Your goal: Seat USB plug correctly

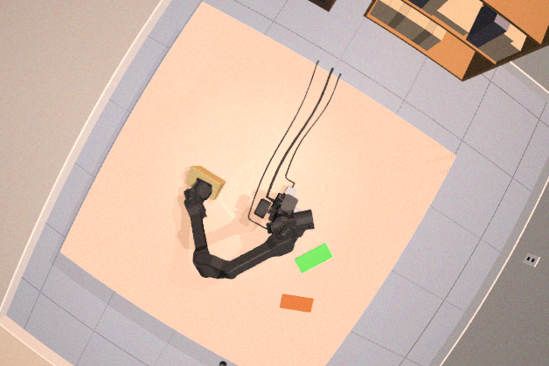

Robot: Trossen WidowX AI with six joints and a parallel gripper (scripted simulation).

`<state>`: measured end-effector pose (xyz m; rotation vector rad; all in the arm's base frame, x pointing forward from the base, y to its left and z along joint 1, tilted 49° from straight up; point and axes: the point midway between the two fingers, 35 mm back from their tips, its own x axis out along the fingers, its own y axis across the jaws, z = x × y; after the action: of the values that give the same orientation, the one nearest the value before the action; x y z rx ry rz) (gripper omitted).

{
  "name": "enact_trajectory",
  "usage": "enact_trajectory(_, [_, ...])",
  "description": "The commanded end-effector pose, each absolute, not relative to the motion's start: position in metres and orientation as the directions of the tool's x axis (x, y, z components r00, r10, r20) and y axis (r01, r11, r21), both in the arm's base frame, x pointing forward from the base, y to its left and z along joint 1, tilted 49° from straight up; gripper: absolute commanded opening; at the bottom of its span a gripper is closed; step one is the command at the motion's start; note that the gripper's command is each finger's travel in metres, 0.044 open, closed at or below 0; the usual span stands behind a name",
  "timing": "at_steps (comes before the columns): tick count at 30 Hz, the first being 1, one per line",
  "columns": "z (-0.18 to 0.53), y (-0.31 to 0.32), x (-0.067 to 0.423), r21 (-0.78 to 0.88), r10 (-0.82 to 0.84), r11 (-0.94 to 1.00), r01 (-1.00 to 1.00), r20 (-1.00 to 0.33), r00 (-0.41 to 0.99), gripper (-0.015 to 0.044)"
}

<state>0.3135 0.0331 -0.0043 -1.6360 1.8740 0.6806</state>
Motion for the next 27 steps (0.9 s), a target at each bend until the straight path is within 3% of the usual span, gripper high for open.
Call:
enact_trajectory(1, [-0.0050,0.0332,0.3131,0.014,-0.706,0.133,-0.991,-0.701,-0.105,0.0000])
enact_trajectory(27, [-0.0082,0.0320,0.3122,0.006,-0.698,0.140,-0.990,-0.709,-0.103,0.0000])
